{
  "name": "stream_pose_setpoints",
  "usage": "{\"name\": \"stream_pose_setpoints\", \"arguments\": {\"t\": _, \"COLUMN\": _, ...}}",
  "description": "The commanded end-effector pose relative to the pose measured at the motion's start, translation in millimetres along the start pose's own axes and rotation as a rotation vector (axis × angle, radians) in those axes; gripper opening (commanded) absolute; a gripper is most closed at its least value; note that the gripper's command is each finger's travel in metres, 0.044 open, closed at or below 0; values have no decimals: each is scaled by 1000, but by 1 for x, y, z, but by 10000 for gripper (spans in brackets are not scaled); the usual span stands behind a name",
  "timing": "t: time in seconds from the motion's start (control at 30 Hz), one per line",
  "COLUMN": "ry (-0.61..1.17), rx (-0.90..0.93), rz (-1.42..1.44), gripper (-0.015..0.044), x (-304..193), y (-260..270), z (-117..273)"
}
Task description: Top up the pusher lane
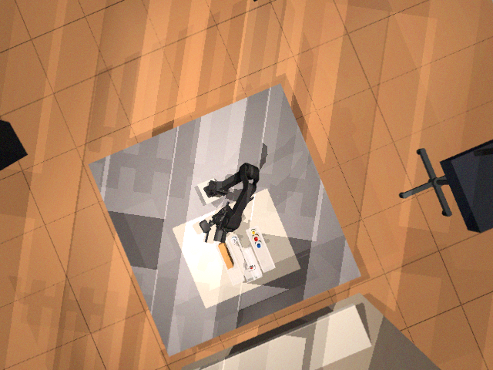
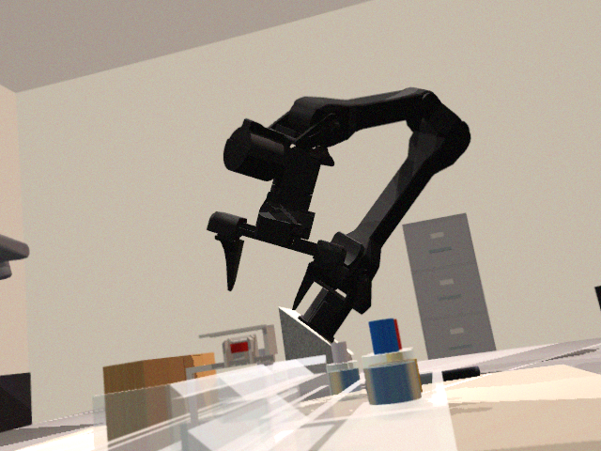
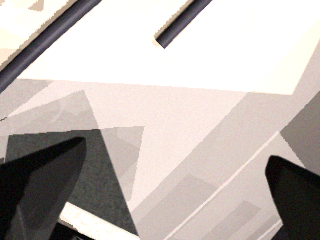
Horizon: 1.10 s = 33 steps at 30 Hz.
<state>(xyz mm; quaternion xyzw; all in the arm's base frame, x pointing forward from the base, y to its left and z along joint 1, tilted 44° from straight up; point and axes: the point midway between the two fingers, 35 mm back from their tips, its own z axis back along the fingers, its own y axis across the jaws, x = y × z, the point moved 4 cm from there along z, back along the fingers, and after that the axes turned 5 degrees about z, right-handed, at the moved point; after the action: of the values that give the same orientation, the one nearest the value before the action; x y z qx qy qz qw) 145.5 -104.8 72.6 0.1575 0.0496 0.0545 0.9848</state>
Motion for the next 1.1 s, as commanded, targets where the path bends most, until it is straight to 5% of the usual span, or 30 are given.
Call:
{"name": "stream_pose_setpoints", "arguments": {"t": 0.0, "ry": -149, "rx": 262, "rz": -63, "gripper": 440, "x": 50, "y": 32, "z": 12}}
{"name": "stream_pose_setpoints", "arguments": {"t": 0.13, "ry": -206, "rx": 437, "rz": -109, "gripper": 440, "x": 78, "y": 54, "z": 22}}
{"name": "stream_pose_setpoints", "arguments": {"t": 1.07, "ry": -208, "rx": 439, "rz": -108, "gripper": 440, "x": 93, "y": 85, "z": -29}}
